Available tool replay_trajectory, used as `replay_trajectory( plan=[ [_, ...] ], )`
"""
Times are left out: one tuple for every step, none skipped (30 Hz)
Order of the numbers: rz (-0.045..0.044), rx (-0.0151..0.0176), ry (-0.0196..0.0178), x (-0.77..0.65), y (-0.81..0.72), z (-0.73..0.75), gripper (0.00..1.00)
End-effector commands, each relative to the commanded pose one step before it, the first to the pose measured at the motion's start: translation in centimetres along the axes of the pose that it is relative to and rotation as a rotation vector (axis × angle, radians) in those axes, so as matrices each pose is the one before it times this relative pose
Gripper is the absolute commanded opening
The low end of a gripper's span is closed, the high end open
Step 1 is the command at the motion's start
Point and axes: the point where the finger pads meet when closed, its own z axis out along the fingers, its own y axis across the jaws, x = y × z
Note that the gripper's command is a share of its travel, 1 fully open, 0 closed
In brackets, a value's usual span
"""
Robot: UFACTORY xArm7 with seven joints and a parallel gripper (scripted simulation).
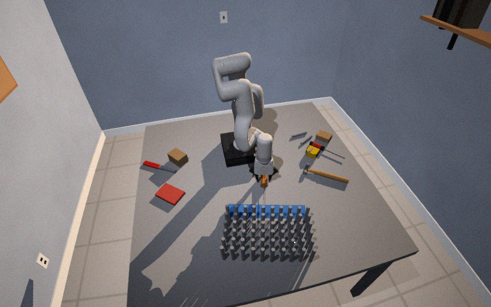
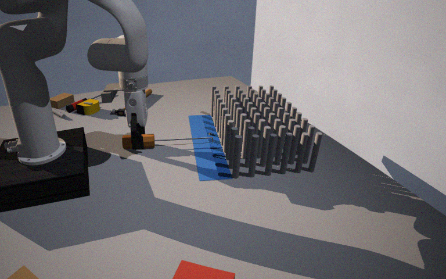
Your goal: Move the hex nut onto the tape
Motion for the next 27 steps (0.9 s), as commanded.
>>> replay_trajectory(
  plan=[
    [0.00003,-0.00129,0.00046,-0.103,0.046,-0.309,0.65],
    [0.00000,0.00001,0.00000,0.000,-0.001,-0.097,0.65],
    [-0.00003,0.00019,0.00007,0.005,-0.009,-0.100,0.65],
    [-0.00003,0.00022,0.00008,0.005,-0.010,-0.102,0.65],
    [0.00004,-0.00031,-0.00015,-0.012,0.018,-0.103,0.65],
    [0.00002,-0.00016,-0.00008,-0.006,0.009,-0.103,0.65],
    [-0.00001,0.00002,0.00001,0.000,-0.001,-0.102,0.65],
    [-0.00003,0.00022,0.00011,0.008,-0.012,-0.099,0.65],
    [-0.00002,0.00027,0.00011,0.006,-0.012,-0.096,0.65],
    [0.00003,-0.00014,-0.00016,-0.019,0.016,-0.095,0.65],
    [0.00002,-0.00008,-0.00009,-0.011,0.009,-0.092,0.65],
    [0.00000,-0.00001,-0.00001,-0.002,0.002,-0.089,0.65],
    [-0.00001,0.00006,0.00007,0.007,-0.006,-0.085,0.65],
    [0.00000,0.00000,0.00000,0.000,0.000,0.000,0.65],
    [0.00000,0.00000,0.00000,0.000,0.000,0.000,0.65],
    [-0.00003,0.00013,0.00015,0.017,-0.015,-0.080,0.65],
    [0.00001,0.00044,0.00008,-0.001,-0.013,-0.083,0.65],
    [0.00005,0.00049,-0.00001,-0.016,-0.004,-0.090,0.65],
    [0.00002,0.00023,0.00001,-0.007,-0.002,-0.089,0.65],
    [0.00000,-0.00004,0.00002,0.001,0.000,-0.087,0.65],
    [-0.00003,-0.00031,0.00001,0.010,0.003,-0.086,0.65],
    [-0.00006,-0.00058,0.00000,0.018,0.005,-0.083,0.65],
    [0.00006,0.00078,0.00008,-0.005,-0.020,-0.118,0.65],
    [0.00005,0.00047,0.00005,-0.005,-0.011,-0.130,0.65],
    [-0.00002,-0.00032,-0.00002,0.003,0.008,-0.133,0.65],
    [-0.00010,-0.00108,-0.00011,0.010,0.026,-0.134,0.65],
    [0.00010,0.00098,0.00009,-0.005,-0.026,-0.198,0.65]
  ],
)
